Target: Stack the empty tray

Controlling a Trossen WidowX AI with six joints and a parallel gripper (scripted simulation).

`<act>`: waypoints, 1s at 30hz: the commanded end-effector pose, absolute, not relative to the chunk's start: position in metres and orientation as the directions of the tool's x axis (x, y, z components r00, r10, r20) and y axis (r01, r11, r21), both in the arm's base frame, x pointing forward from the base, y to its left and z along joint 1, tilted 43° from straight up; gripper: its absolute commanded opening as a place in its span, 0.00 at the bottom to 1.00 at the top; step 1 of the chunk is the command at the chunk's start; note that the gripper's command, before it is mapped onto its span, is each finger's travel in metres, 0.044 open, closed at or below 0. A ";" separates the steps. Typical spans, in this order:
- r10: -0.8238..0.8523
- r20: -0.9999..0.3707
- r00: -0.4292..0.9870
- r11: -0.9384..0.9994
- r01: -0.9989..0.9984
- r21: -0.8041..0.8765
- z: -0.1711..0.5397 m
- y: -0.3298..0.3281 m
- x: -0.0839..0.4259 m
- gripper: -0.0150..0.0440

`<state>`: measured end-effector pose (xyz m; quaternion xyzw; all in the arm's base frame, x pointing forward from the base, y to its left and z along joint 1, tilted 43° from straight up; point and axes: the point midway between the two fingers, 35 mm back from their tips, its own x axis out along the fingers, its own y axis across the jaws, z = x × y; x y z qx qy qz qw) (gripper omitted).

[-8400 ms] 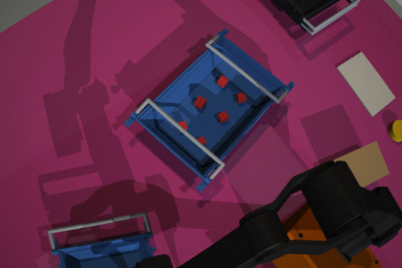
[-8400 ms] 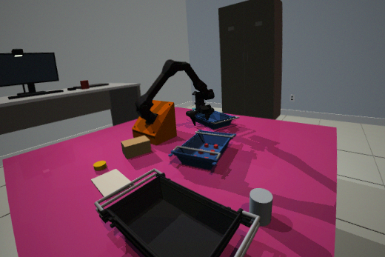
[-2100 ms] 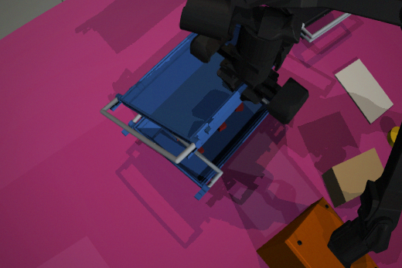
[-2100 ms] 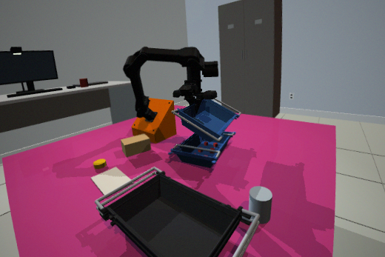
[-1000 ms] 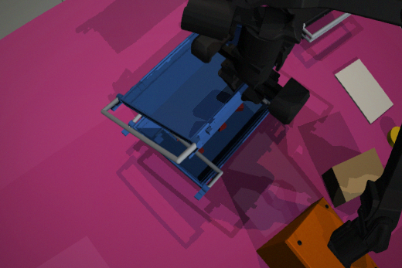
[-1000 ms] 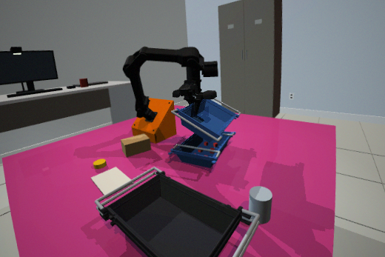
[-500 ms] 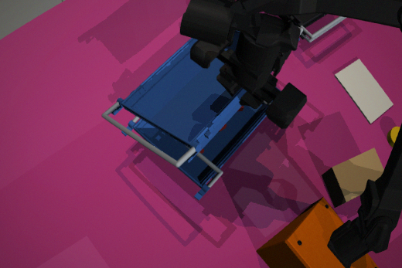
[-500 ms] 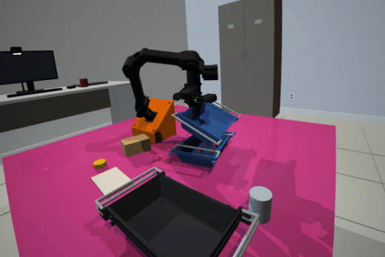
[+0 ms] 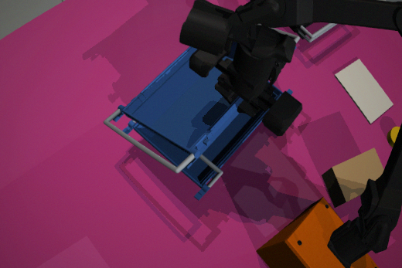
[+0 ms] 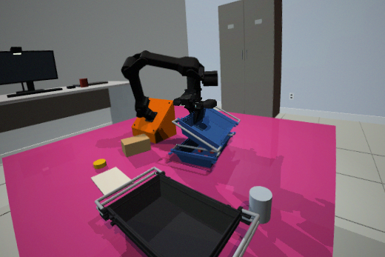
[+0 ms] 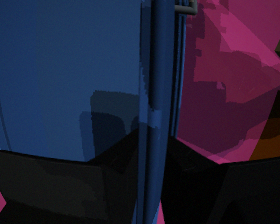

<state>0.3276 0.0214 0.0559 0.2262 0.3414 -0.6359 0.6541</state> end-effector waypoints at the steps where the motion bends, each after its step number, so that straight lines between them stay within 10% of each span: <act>1: -0.677 -0.735 -0.018 0.102 0.988 -0.118 0.057 0.021 0.330 0.25; 30: -0.679 -0.734 -0.018 0.102 0.988 -0.119 0.042 0.005 0.313 0.25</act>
